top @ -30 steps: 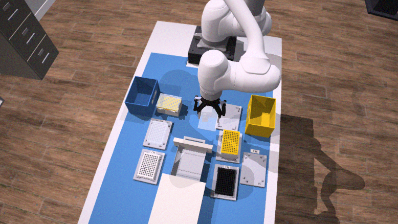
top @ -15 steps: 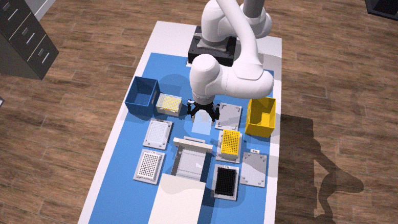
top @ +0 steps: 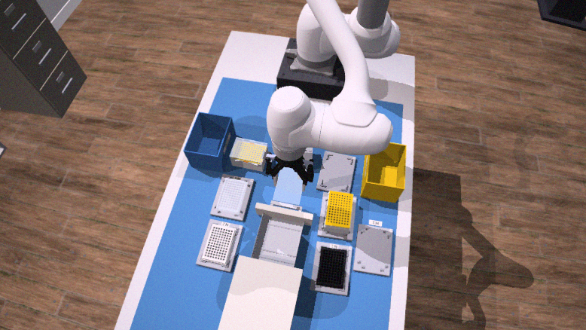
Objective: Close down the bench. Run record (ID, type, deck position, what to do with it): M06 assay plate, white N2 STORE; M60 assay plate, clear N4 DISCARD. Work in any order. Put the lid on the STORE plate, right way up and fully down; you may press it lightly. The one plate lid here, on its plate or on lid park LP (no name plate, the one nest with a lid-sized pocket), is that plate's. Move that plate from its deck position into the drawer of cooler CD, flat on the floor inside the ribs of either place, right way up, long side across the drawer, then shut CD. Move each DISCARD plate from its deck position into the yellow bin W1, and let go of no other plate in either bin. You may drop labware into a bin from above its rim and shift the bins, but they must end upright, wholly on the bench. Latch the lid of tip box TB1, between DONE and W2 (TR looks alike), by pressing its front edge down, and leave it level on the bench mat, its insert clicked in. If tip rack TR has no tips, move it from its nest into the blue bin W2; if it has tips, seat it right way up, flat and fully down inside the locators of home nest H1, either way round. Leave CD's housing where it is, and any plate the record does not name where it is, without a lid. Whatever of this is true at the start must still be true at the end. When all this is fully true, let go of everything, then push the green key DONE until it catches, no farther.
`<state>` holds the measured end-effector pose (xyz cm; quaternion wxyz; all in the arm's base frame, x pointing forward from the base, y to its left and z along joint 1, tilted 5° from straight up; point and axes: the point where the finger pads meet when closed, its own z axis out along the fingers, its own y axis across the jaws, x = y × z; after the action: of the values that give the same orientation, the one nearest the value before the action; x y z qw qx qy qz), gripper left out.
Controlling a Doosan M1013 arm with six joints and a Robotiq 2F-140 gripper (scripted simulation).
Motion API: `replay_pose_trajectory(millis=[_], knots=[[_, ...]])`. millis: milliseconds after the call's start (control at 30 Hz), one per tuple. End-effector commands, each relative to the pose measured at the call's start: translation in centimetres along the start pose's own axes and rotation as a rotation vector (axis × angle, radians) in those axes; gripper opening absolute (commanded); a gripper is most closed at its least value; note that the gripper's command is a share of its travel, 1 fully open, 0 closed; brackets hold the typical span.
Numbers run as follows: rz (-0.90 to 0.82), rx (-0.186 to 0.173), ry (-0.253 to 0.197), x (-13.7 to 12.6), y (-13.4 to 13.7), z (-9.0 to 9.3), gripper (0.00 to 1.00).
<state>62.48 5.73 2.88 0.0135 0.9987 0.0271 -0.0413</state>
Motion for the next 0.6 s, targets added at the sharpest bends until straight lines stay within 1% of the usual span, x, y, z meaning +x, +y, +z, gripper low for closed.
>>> replay_pose_trajectory(millis=[0,567], knots=[[0.000,0.000,0.000,0.7,0.6,0.0,0.00],[0.000,0.000,0.000,3.5,3.4,0.0,0.00]])
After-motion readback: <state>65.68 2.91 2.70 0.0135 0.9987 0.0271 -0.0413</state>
